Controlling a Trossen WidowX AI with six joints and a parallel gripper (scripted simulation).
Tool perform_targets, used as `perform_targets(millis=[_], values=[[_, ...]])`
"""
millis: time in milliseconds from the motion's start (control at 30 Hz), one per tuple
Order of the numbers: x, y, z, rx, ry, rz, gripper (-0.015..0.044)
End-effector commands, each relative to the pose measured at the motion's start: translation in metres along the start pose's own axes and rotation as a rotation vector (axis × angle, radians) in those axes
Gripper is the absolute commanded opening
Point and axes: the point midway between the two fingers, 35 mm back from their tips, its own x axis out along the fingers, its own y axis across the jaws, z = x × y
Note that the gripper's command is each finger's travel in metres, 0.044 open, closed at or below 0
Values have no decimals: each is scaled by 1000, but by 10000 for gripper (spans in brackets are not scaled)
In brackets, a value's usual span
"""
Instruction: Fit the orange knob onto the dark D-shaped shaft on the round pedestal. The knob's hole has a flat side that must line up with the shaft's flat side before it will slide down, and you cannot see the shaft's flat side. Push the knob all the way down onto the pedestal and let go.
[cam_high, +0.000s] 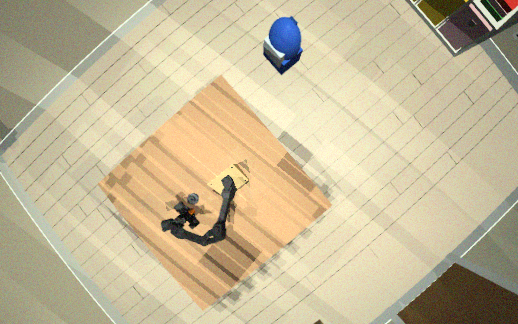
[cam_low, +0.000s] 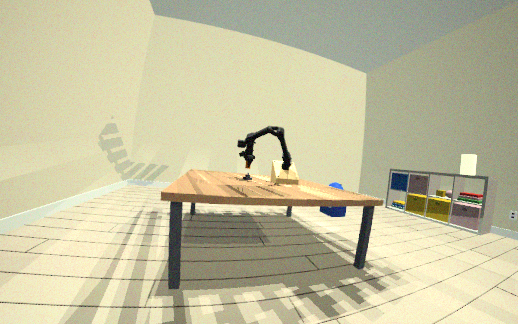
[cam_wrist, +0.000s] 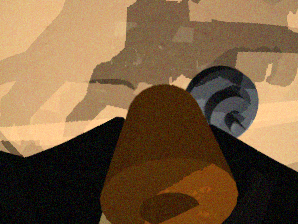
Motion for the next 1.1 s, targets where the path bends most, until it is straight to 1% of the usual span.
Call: perform_targets(millis=[0, 633, 800, 1067], values=[[1, -14, -3, -1, -5, -3, 0], [16, -70, -22, -5, -4, 11, 0], [20, -71, -23, -5, -5, 12, 0], [43, -71, -23, -5, -5, 14, 0]])
